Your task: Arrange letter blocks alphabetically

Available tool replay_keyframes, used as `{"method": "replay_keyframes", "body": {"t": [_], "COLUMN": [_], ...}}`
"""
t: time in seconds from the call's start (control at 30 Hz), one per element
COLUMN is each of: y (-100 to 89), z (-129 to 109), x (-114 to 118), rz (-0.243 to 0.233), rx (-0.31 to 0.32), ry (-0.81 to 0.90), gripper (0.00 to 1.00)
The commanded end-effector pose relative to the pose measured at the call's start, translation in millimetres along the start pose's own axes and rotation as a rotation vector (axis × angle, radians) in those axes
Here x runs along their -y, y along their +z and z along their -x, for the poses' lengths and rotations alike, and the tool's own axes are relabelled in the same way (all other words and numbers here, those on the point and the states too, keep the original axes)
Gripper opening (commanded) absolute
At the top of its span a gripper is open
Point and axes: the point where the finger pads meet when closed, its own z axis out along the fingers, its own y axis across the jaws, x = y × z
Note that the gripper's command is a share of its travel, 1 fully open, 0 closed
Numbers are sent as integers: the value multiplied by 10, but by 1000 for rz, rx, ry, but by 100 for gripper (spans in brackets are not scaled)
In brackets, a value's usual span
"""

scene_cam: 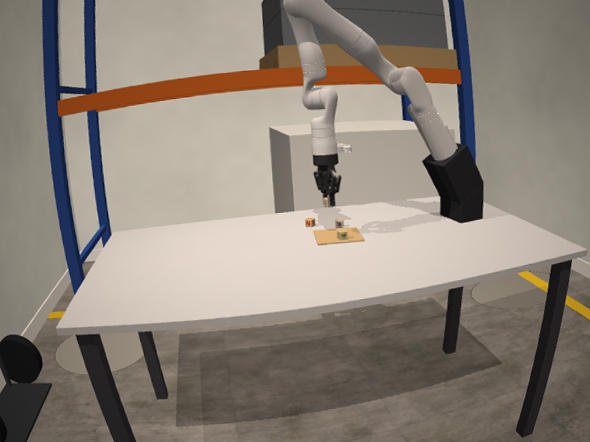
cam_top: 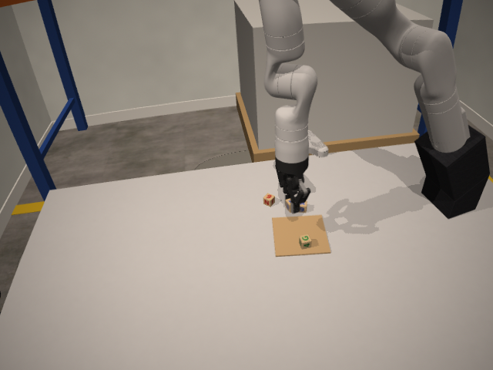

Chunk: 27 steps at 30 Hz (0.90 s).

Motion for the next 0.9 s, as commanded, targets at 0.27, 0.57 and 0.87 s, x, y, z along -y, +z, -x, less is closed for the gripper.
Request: {"method": "replay_keyframes", "body": {"t": [0.27, 0.57, 0.87], "y": [-101, -103, -85], "z": [-273, -275, -275], "x": [311, 314, 314], "rz": [-26, -26, -26], "rx": [13, 14, 14], "ry": [188, 190, 190], "gripper": [21, 21, 21]}}
